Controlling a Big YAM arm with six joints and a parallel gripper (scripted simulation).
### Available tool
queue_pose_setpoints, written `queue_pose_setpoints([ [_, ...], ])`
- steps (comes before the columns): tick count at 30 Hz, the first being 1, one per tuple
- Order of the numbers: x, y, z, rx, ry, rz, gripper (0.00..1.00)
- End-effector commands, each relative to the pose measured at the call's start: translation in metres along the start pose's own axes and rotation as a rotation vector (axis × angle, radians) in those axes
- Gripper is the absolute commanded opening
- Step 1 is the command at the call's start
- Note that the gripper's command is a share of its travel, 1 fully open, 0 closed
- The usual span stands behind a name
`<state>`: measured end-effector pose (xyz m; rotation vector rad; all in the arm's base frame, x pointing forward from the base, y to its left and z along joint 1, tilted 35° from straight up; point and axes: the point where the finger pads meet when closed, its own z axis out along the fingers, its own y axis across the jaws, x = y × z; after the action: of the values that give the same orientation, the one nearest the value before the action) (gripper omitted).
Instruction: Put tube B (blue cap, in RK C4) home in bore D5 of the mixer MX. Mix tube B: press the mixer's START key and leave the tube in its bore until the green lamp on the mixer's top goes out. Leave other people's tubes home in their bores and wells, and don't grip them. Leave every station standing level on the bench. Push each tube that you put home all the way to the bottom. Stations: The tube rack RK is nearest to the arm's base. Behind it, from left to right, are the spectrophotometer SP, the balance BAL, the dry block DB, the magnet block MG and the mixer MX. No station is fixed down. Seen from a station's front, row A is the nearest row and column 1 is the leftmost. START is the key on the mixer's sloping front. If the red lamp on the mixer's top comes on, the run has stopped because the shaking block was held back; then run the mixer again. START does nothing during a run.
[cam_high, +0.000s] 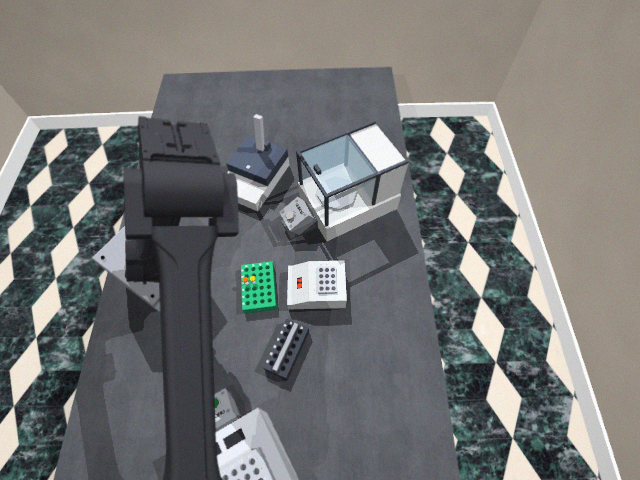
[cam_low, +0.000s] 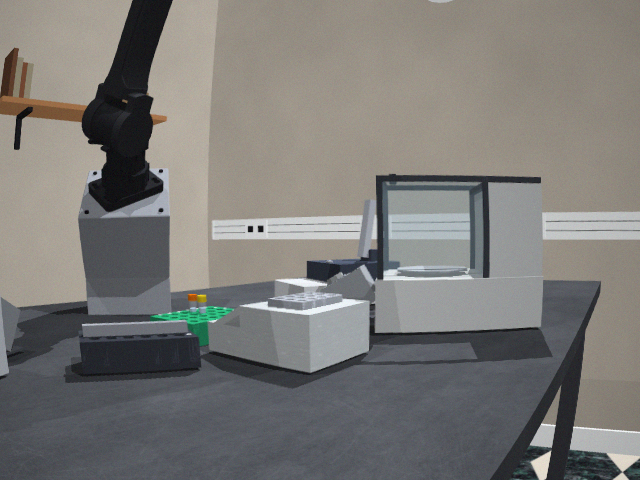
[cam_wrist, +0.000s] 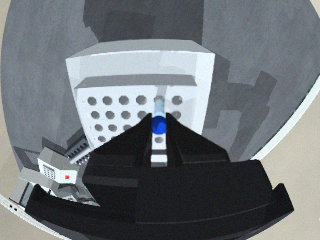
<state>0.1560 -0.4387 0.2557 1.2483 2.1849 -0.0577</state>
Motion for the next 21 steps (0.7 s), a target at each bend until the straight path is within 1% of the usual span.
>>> queue_pose_setpoints([
  [1, 0.0035, -0.0054, 0.0108, -0.003, 0.017, 0.021, 0.09],
  [7, 0.0034, -0.0046, 0.0111, -0.004, 0.018, 0.021, 0.09],
  [11, 0.002, 0.0006, 0.0151, -0.007, 0.016, 0.011, 0.09],
  [21, 0.0021, -0.0004, 0.0189, -0.006, 0.016, 0.012, 0.09],
])
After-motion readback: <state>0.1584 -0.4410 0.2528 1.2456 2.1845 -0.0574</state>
